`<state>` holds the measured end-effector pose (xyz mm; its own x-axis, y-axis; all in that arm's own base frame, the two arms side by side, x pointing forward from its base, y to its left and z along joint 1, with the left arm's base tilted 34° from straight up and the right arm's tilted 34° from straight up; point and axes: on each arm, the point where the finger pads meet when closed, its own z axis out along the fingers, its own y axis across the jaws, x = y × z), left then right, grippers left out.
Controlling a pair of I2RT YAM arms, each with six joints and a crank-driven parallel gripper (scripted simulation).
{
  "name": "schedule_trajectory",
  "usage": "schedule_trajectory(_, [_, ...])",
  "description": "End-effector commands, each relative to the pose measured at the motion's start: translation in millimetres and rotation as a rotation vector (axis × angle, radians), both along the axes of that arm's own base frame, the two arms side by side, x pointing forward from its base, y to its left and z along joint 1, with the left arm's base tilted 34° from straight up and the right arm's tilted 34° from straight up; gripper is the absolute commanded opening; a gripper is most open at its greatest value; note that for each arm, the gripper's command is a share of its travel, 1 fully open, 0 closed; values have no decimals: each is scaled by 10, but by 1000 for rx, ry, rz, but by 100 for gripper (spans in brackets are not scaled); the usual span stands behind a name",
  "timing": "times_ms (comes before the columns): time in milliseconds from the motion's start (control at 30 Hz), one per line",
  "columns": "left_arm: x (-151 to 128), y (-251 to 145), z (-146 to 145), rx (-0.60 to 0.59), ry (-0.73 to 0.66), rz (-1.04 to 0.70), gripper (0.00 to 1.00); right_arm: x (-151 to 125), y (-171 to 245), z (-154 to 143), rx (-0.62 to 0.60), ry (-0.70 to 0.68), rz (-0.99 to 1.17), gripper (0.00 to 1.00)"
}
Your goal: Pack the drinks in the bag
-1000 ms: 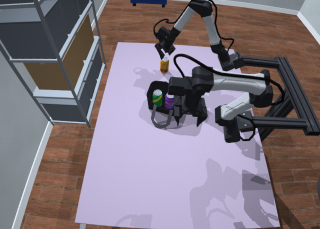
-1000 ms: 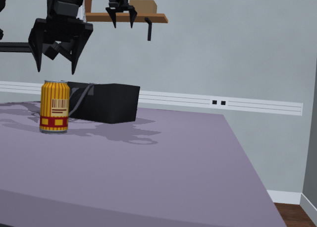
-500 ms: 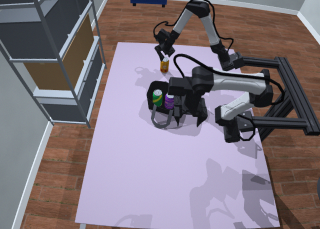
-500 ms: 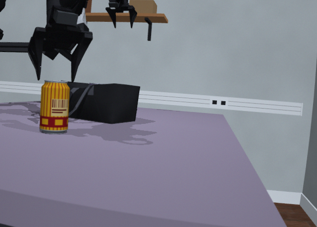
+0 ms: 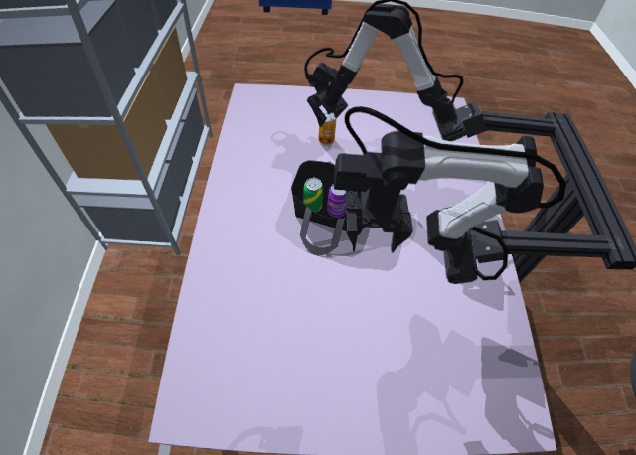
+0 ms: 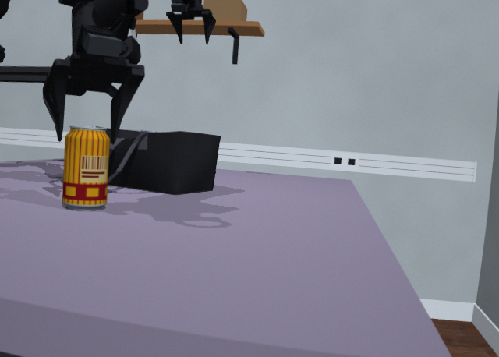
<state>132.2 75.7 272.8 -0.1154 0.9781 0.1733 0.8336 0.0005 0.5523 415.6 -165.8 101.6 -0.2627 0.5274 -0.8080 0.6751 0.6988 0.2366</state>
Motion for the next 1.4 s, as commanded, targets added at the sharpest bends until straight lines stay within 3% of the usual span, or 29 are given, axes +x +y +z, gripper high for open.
schedule_trajectory(0, [-25, -3, 75, -3, -21, -5, 91, 92, -49, 20, -14, -31, 4, 89])
schedule_trajectory(233, [-25, -3, 75, -3, -21, -5, 91, 147, -58, 85, -21, -50, 3, 89])
schedule_trajectory(267, [-28, 1, 73, -4, -19, -3, 91, 175, -54, -29, -16, -39, 7, 89])
schedule_trajectory(567, [-28, 1, 73, -4, -19, -3, 91, 255, -117, -134, -18, -42, 4, 89])
schedule_trajectory(667, [-28, 1, 73, -4, -19, -3, 91, 253, -71, 93, -31, -77, 5, 89])
schedule_trajectory(833, [-31, 6, 71, -5, -17, -2, 91, 246, -71, 66, -30, -73, 5, 89])
schedule_trajectory(867, [-31, 6, 71, -5, -17, -2, 91, 260, -64, 99, -32, -80, 7, 78])
schedule_trajectory(1367, [-31, 6, 71, -5, -17, -2, 91, 260, -64, 99, -32, -80, 7, 76])
